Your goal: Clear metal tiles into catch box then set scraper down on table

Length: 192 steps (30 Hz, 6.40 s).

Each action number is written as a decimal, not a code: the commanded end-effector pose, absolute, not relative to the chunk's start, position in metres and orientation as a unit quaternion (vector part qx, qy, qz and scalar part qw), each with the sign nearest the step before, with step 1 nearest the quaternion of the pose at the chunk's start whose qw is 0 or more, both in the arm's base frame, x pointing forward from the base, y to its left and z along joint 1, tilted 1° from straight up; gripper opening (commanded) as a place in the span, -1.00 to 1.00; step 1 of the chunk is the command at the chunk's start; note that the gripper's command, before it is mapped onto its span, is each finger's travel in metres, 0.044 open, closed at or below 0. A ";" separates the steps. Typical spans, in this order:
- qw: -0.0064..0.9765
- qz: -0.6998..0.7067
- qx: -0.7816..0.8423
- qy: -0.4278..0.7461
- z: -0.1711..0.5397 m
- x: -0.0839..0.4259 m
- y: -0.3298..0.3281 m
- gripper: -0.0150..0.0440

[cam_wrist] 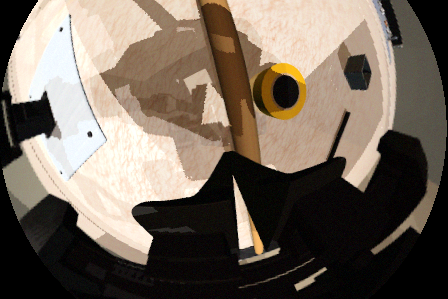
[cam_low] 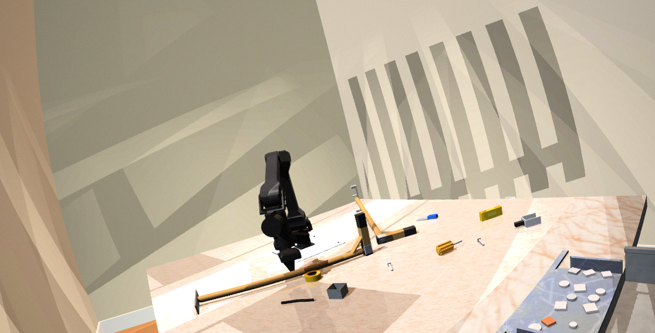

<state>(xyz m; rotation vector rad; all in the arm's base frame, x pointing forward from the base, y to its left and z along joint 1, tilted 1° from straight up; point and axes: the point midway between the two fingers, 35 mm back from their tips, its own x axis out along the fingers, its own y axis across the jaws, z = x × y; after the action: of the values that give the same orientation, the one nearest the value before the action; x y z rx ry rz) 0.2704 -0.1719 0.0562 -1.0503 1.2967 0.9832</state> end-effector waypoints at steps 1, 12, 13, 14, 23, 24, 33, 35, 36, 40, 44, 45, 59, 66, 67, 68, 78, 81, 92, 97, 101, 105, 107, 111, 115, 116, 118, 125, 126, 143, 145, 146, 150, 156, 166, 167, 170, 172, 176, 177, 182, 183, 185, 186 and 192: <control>0.569 0.417 -0.445 0.552 0.055 0.276 -0.174 -0.49; 0.569 0.416 -0.445 0.552 0.055 0.286 -0.176 -0.49; 0.569 0.416 -0.445 0.552 0.055 0.287 -0.176 -0.49; 0.569 0.416 -0.445 0.552 0.055 0.288 -0.176 -0.49; 0.569 0.416 -0.446 0.552 0.054 0.297 -0.178 -0.49; 0.569 0.416 -0.446 0.552 0.054 0.298 -0.178 -0.49; 0.569 0.416 -0.446 0.552 0.053 0.307 -0.179 -0.49; 0.569 0.416 -0.446 0.551 0.053 0.309 -0.180 -0.49; 0.569 0.416 -0.446 0.551 0.053 0.310 -0.180 -0.49; 0.569 0.416 -0.446 0.551 0.053 0.313 -0.180 -0.49; 0.568 0.417 -0.449 0.550 0.059 0.311 -0.179 -0.49; 0.568 0.417 -0.449 0.550 0.062 0.311 -0.179 -0.49; 0.571 0.411 -0.450 0.550 0.117 0.312 -0.181 -0.49; 0.570 0.414 -0.449 0.550 0.141 0.309 -0.179 -0.49; 0.569 0.415 -0.449 0.550 0.145 0.309 -0.178 -0.49; 0.569 0.415 -0.449 0.550 0.148 0.308 -0.178 -0.49; 0.553 0.435 -0.465 0.537 0.173 0.293 -0.176 -0.49; 0.540 0.449 -0.480 0.525 0.186 0.281 -0.174 -0.49; 0.520 0.471 -0.501 0.507 0.202 0.263 -0.172 -0.49; 0.519 0.472 -0.502 0.506 0.192 0.266 -0.173 -0.49; 0.518 0.472 -0.503 0.505 0.183 0.268 -0.175 -0.49; 0.518 0.473 -0.504 0.504 0.175 0.270 -0.176 -0.49; 0.517 0.474 -0.504 0.504 0.171 0.271 -0.176 -0.49; 0.516 0.475 -0.505 0.503 0.162 0.272 -0.177 -0.49; 0.515 0.475 -0.506 0.502 0.153 0.273 -0.178 -0.49; 0.515 0.476 -0.506 0.502 0.151 0.274 -0.178 -0.49; 0.515 0.476 -0.507 0.502 0.147 0.274 -0.178 -0.49; 0.513 0.477 -0.508 0.500 0.132 0.275 -0.179 -0.49; 0.513 0.478 -0.508 0.500 0.129 0.275 -0.179 -0.49; 0.509 0.481 -0.512 0.497 0.092 0.275 -0.179 -0.49; 0.509 0.482 -0.512 0.496 0.088 0.275 -0.179 -0.49; 0.509 0.482 -0.513 0.496 0.086 0.275 -0.178 -0.49; 0.508 0.483 -0.513 0.495 0.078 0.274 -0.178 -0.49; 0.506 0.484 -0.515 0.494 0.065 0.272 -0.177 -0.49; 0.505 0.486 -0.516 0.493 0.051 0.270 -0.175 -0.49; 0.505 0.486 -0.516 0.493 0.051 0.271 -0.175 -0.49; 0.505 0.486 -0.516 0.493 0.051 0.274 -0.175 -0.49; 0.505 0.486 -0.516 0.492 0.052 0.276 -0.176 -0.49; 0.505 0.486 -0.516 0.492 0.052 0.280 -0.176 -0.49; 0.505 0.486 -0.516 0.492 0.053 0.280 -0.176 -0.49; 0.505 0.486 -0.516 0.492 0.053 0.285 -0.177 -0.49; 0.505 0.486 -0.516 0.492 0.054 0.286 -0.177 -0.49; 0.505 0.485 -0.516 0.492 0.054 0.288 -0.177 -0.49; 0.505 0.485 -0.517 0.492 0.054 0.289 -0.178 -0.49; 0.505 0.485 -0.517 0.492 0.055 0.295 -0.178 -0.49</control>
<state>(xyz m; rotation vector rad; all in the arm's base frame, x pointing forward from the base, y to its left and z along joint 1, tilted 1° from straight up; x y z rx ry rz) 0.2923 -0.1776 0.0556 -1.2543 1.1842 1.1722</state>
